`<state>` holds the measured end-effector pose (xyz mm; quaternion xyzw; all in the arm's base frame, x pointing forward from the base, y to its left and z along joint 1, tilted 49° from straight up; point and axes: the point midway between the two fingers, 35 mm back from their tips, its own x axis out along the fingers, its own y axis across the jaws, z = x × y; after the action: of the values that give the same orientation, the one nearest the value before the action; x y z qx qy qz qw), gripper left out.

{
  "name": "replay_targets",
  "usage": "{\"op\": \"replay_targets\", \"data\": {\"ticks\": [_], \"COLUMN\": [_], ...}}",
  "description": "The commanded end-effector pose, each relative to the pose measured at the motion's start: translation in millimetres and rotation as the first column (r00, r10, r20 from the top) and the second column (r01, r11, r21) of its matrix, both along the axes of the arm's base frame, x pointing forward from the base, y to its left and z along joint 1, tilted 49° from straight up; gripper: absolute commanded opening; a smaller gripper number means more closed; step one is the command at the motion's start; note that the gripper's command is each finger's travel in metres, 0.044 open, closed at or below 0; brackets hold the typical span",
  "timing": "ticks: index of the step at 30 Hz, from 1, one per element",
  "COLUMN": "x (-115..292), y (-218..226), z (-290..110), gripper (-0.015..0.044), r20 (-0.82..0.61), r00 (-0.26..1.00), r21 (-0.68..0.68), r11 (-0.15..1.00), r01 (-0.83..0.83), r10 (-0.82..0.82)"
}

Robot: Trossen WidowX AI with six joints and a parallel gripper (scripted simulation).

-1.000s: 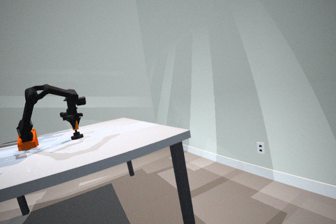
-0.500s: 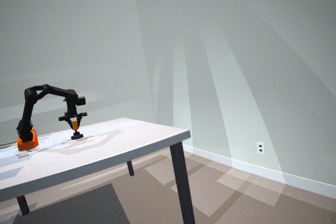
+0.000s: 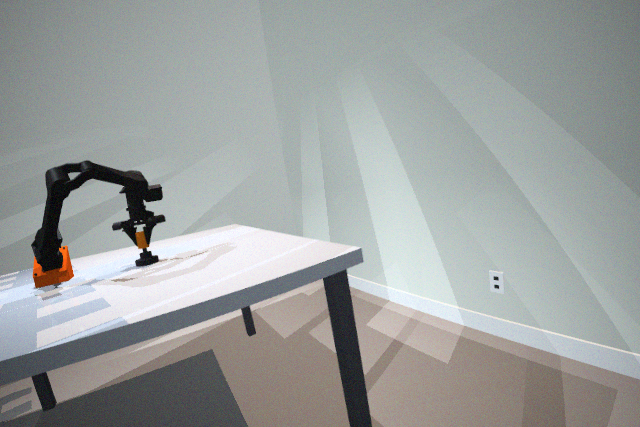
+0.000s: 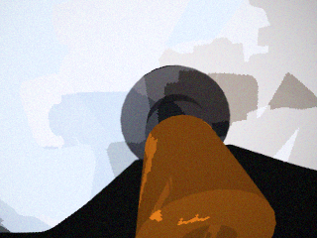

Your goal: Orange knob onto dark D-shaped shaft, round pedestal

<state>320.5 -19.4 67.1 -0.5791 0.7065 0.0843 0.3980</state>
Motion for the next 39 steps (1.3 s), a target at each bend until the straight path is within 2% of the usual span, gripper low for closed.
{"op": "replay_targets", "data": {"ticks": [1, 8, 10, 39], "x": [0.2, 1.5, 2.0, 1.1], "y": [0.4, 3.0, 4.0, 3.3], "z": [2.6, 3.0, 2.7, -1.7], "gripper": [0.0, 0.0, 0.0, 0.0], "r20": [0.565, 0.71, 0.724, 0.725], "r00": [0.67, 0.357, 0.306, 0.299], "r21": [0.156, 0.31, 0.335, 0.338], "r11": [0.86, 0.724, 0.702, 0.699], "r01": [0.486, 0.616, 0.628, 0.63], "r10": [-0.481, -0.607, -0.619, -0.62]}}
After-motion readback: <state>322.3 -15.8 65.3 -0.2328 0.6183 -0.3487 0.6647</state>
